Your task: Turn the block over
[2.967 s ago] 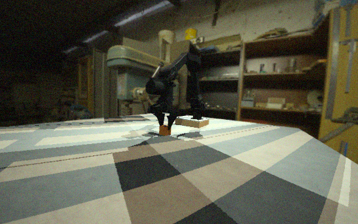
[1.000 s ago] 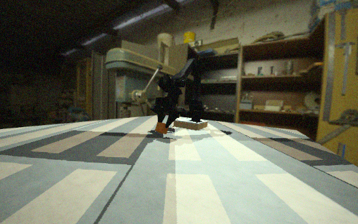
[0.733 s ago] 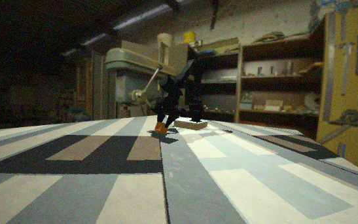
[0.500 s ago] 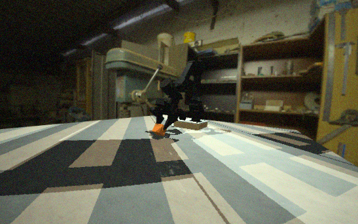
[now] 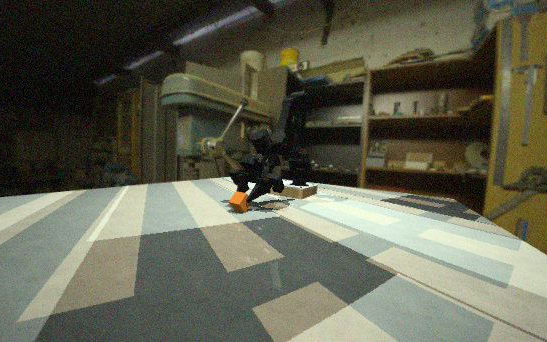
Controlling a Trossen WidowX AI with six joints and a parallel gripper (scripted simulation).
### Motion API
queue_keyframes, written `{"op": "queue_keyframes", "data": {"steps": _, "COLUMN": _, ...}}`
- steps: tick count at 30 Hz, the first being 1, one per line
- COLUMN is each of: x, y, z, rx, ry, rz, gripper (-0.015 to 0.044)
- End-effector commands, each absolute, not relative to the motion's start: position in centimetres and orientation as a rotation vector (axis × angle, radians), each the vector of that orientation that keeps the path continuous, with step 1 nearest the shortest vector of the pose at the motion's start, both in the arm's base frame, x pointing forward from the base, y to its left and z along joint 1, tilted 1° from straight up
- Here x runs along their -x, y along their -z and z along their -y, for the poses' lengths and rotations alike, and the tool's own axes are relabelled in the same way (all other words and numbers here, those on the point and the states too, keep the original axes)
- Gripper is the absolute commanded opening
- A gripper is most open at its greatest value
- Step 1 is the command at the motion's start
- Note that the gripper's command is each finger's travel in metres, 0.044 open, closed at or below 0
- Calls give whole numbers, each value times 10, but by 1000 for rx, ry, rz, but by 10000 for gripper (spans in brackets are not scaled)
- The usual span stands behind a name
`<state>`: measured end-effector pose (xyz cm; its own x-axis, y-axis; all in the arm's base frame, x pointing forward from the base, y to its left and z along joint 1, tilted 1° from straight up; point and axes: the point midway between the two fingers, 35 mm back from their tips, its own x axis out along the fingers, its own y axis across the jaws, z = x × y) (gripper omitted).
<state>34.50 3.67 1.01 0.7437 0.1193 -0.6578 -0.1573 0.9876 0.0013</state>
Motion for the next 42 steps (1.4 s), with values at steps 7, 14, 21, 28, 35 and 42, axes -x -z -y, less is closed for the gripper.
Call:
{"op": "queue_keyframes", "data": {"steps": 7, "x": -331, "y": -2, "z": -36, "rx": 38, "ry": -154, "rz": -591, "gripper": 0}}
{"op": "queue_keyframes", "data": {"steps": 14, "x": -325, "y": -6, "z": -35, "rx": 34, "ry": -156, "rz": -527, "gripper": 0}}
{"op": "queue_keyframes", "data": {"steps": 21, "x": -324, "y": -9, "z": -35, "rx": 31, "ry": -156, "rz": -497, "gripper": 0}}
{"op": "queue_keyframes", "data": {"steps": 28, "x": -324, "y": -9, "z": -35, "rx": 31, "ry": -156, "rz": -497, "gripper": 0}}
{"op": "queue_keyframes", "data": {"steps": 35, "x": -324, "y": -9, "z": -35, "rx": 31, "ry": -156, "rz": -497, "gripper": 105}}
{"op": "queue_keyframes", "data": {"steps": 42, "x": -324, "y": -9, "z": -35, "rx": 31, "ry": -156, "rz": -497, "gripper": 289}}
